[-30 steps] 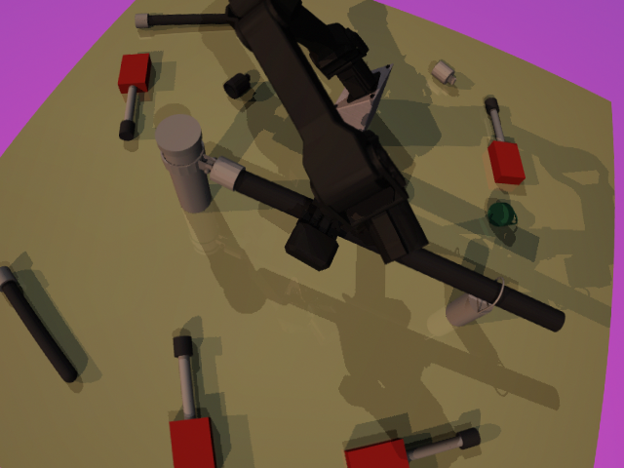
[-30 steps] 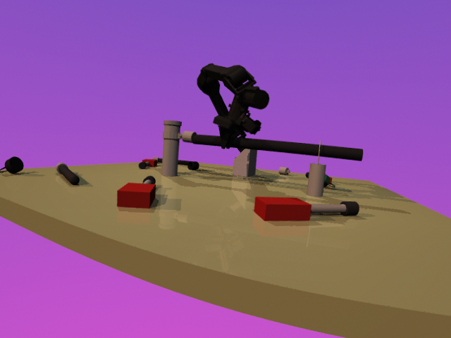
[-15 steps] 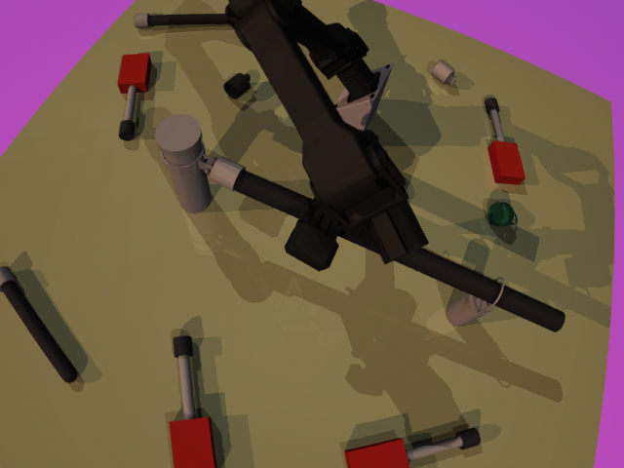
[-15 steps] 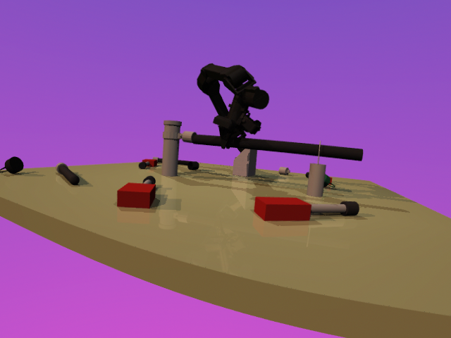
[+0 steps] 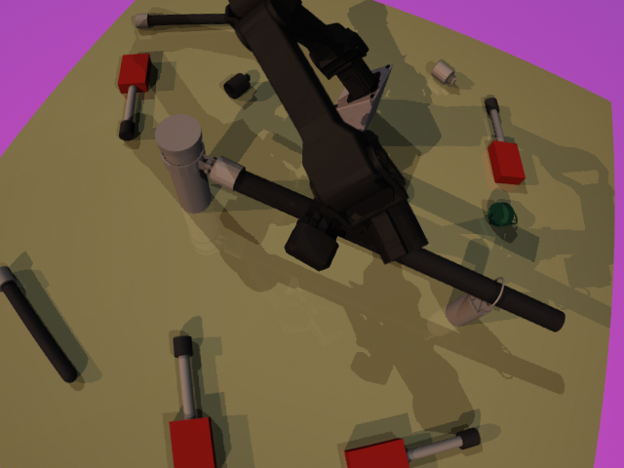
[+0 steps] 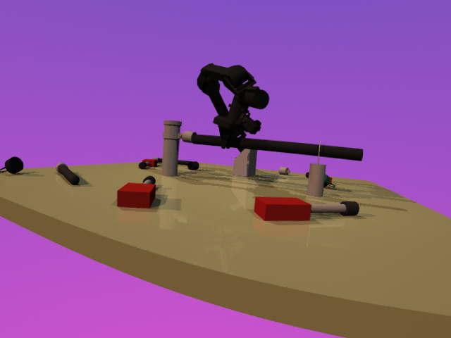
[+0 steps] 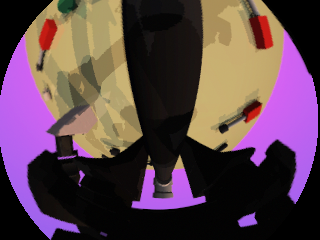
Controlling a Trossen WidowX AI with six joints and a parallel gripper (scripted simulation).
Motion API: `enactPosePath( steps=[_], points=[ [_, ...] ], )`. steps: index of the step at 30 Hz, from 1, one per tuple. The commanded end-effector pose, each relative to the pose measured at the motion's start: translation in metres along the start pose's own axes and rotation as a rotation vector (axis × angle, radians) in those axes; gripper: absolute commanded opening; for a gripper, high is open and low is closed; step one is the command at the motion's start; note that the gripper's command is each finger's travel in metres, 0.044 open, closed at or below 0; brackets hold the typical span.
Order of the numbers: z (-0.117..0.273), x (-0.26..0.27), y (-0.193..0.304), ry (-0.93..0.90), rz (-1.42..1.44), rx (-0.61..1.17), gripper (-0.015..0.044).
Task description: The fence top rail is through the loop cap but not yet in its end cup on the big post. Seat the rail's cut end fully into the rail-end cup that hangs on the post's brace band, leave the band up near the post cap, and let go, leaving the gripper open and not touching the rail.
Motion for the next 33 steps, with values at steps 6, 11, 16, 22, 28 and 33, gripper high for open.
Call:
enactPosePath(
  steps=[6,11,16,22,28,33],
  points=[
    [0.0017,0.0005,0.0023,0.001,-0.001,0.008,0.0000],
    [0.0020,0.0006,0.0029,0.001,-0.002,0.010,0.0000],
    [0.0024,0.0007,0.0035,0.001,-0.002,0.011,0.0000],
    [0.0027,0.0008,0.0043,0.000,-0.002,0.013,0.0000],
    [0.0030,0.0008,0.0052,0.000,-0.002,0.014,0.0000],
    [0.0033,0.0008,0.0059,0.000,-0.002,0.014,0.0000]
  ],
)
Point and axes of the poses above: the point midway between the two fingers, 35 mm back from their tips, its own z axis back along the fingers, its own x axis across the jaws, y = z × x, the point moved 3 cm from there along z, back along the fingers, and after that the axes turned 1 degree about z, right-handed, at the moved point
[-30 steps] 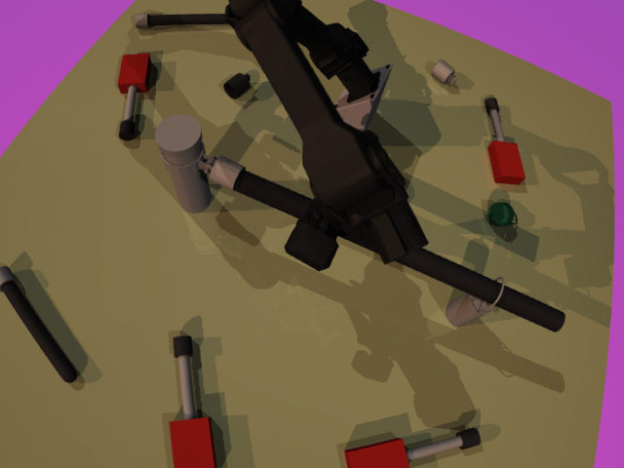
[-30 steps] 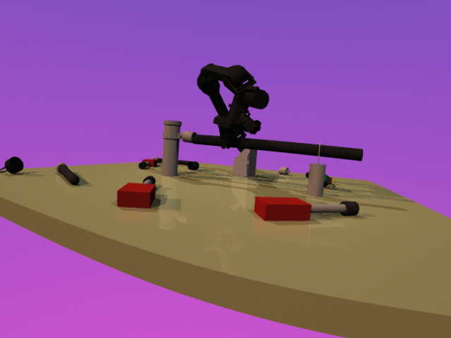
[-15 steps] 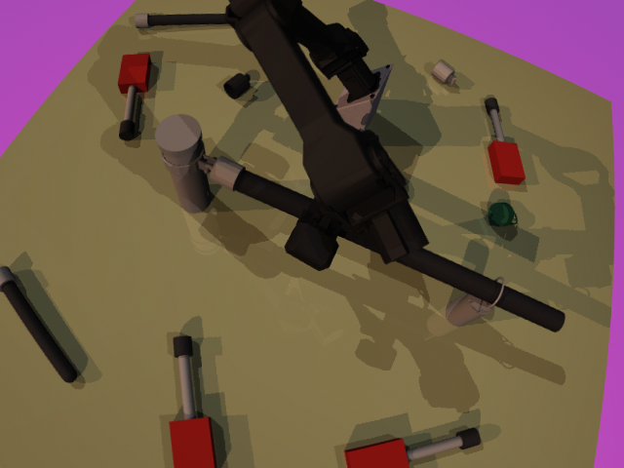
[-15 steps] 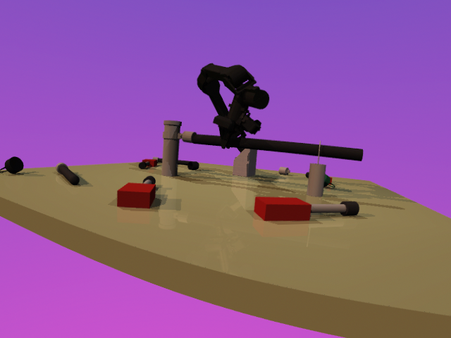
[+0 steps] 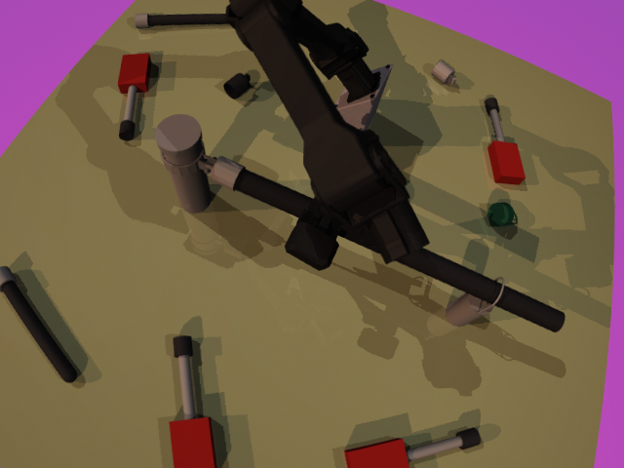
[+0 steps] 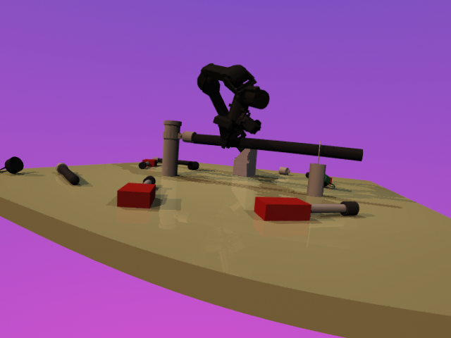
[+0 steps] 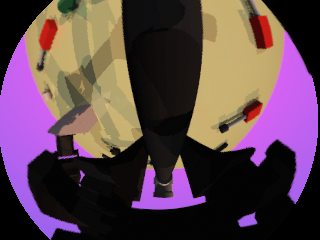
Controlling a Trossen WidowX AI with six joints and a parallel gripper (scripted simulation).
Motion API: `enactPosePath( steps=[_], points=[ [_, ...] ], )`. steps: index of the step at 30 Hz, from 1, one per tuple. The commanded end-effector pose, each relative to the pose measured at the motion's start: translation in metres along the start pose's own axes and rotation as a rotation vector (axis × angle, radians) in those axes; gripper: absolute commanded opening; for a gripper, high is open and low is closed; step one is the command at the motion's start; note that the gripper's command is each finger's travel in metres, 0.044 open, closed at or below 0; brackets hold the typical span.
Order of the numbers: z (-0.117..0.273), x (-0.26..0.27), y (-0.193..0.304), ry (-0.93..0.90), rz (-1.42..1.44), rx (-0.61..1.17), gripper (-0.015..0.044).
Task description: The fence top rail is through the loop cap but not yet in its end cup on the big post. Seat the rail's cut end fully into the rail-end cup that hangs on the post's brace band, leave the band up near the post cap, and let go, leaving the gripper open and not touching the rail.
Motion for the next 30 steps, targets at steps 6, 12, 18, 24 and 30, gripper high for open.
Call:
enactPosePath(
  steps=[6,12,18,24,30],
  points=[
    [0.0019,0.0003,0.0059,0.003,0.002,0.013,0.0000],
    [0.0021,0.0002,0.0069,0.003,0.002,0.013,0.0000],
    [0.0025,0.0002,0.0077,0.003,0.002,0.013,0.0000],
    [0.0031,0.0001,0.0083,0.003,0.002,0.013,0.0000],
    [0.0003,0.0006,0.0005,-0.006,-0.002,-0.001,0.0000]
  ],
)
Point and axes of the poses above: the point midway between the two fingers, 35 mm back from their tips, its own z axis back along the fingers, its own x axis across the jaws, y = z × x, the point moved 3 cm from there along z, back along the fingers, and after that the axes turned 1 degree about z, right-handed, at the moved point
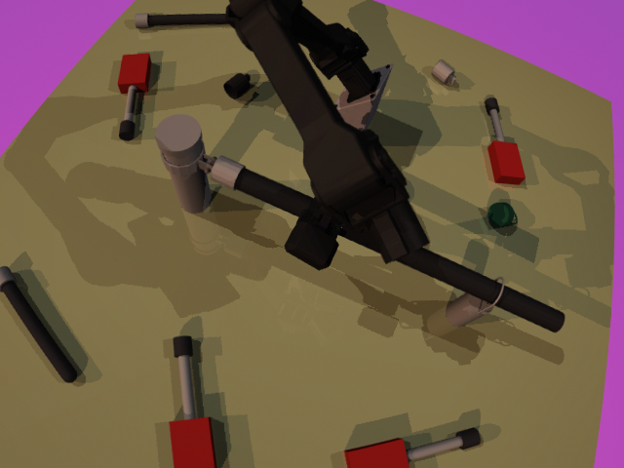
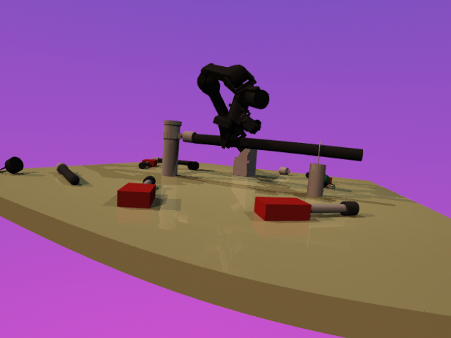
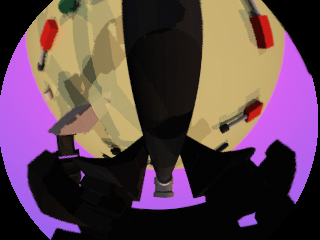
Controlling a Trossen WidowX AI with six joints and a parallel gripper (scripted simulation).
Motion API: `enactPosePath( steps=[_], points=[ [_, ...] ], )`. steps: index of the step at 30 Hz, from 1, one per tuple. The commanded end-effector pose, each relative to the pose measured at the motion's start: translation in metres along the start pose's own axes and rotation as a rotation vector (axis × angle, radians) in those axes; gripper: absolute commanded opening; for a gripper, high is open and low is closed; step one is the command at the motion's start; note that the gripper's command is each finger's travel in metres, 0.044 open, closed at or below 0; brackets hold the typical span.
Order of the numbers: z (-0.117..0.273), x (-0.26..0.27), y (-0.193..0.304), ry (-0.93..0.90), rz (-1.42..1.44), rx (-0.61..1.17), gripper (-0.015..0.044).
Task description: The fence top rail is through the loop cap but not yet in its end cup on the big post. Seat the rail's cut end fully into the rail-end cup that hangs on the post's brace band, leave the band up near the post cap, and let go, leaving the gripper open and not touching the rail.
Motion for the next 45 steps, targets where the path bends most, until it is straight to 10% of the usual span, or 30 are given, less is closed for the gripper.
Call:
enactPosePath(
  steps=[1,45],
  points=[
    [0.000,0.000,0.001,0.001,-0.002,-0.001,0.0000],
    [0.007,-0.001,0.012,0.001,-0.001,0.000,0.0000]
  ],
)
Point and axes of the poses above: the point midway between the two fingers, 35 mm back from their tips, its own z axis back along the fingers, its own x axis across the jaws, y = z × x, the point moved 3 cm from there along z, back along the fingers, and after that the axes turned 1 degree about z, right-handed, at the moved point
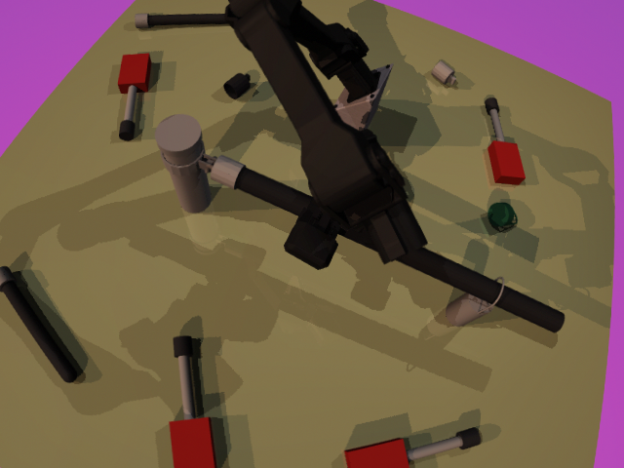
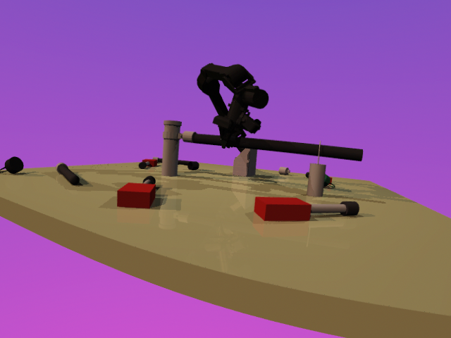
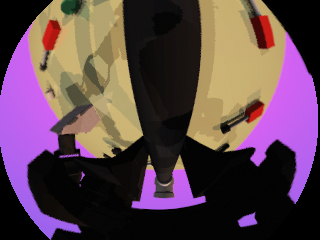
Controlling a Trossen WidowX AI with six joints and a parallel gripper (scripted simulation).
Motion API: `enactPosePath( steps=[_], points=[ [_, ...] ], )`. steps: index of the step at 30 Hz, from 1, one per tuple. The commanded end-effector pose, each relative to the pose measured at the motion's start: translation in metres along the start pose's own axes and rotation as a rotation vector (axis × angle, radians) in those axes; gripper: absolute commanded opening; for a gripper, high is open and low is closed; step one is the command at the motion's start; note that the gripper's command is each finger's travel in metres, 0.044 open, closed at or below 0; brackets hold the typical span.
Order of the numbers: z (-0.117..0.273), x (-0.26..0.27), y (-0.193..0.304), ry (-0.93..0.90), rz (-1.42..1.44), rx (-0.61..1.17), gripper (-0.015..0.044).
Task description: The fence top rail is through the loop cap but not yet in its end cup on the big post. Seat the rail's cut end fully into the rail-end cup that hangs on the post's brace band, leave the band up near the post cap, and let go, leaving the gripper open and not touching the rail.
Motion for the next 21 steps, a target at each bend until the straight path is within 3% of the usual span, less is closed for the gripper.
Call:
enactPosePath(
  steps=[1,21],
  points=[
    [0.006,-0.001,0.010,0.014,0.001,0.012,0.0000],
    [0.002,-0.001,-0.001,-0.004,0.000,-0.002,0.0000]
  ],
)
Point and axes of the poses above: the point midway between the two fingers, 35 mm back from their tips, its own z axis back along the fingers, its own x axis across the jaws, y = z × x, the point moved 3 cm from there along z, back along the fingers, and after that the axes turned 1 degree about z, right-handed, at the moved point
